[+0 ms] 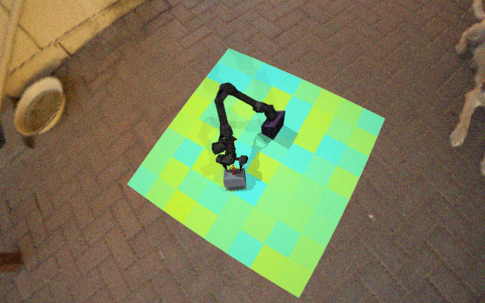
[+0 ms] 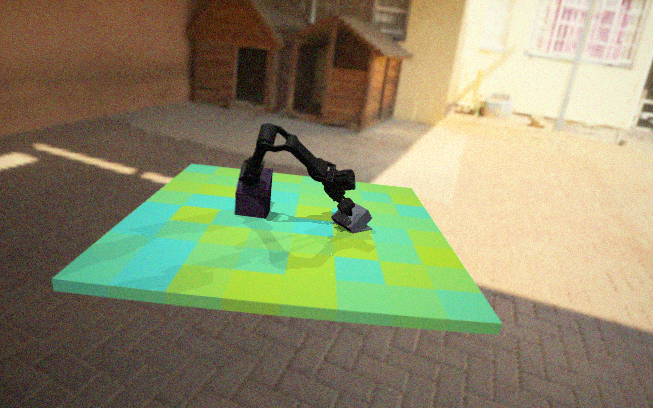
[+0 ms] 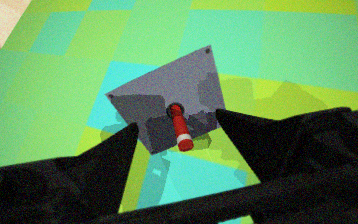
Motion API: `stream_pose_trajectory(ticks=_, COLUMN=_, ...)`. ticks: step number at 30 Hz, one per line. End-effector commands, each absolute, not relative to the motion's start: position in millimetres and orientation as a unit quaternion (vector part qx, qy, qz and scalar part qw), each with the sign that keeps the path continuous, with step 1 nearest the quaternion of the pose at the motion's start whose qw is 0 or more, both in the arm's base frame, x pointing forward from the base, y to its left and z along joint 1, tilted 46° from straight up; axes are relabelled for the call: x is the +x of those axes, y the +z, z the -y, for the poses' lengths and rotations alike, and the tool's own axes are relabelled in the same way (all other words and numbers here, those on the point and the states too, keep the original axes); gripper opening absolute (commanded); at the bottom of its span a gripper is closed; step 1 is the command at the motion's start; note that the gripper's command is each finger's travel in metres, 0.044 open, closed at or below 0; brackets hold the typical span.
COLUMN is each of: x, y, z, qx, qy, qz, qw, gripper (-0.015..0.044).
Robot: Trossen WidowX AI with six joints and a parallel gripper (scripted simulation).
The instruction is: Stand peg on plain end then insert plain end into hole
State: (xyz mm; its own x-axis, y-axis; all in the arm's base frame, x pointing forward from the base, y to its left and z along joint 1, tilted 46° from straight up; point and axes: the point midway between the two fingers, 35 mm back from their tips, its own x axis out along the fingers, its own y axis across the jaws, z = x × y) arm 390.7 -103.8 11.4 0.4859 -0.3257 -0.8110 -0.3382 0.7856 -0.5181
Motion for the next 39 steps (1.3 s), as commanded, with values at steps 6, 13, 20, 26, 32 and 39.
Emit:
stream_pose_trajectory(ticks=6, x=386.3, y=21.9, z=99.9, qx=-0.327, qy=0.003, qz=-0.506, qw=0.798, gripper=0.0440)
stream_pose_trajectory(ticks=13, x=382.7, y=30.0, z=96.8, qx=-0.327, qy=0.003, qz=-0.506, qw=0.798, gripper=0.0440)
stream_pose_trajectory(ticks=20, x=378.9, y=37.9, z=93.7, qx=-0.327, qy=0.004, qz=-0.506, qw=0.798, gripper=0.0440)
stream_pose_trajectory(ticks=26, x=375.5, y=44.7, z=91.1, qx=-0.327, qy=0.004, qz=-0.506, qw=0.798, gripper=0.0440)
stream_pose_trajectory(ticks=32, x=372.0, y=51.5, z=88.5, qx=-0.327, qy=0.005, qz=-0.506, qw=0.798, gripper=0.0440)
stream_pose_trajectory(ticks=39, x=367.7, y=59.3, z=85.4, qx=-0.328, qy=0.005, qz=-0.505, qw=0.798, gripper=0.0440)
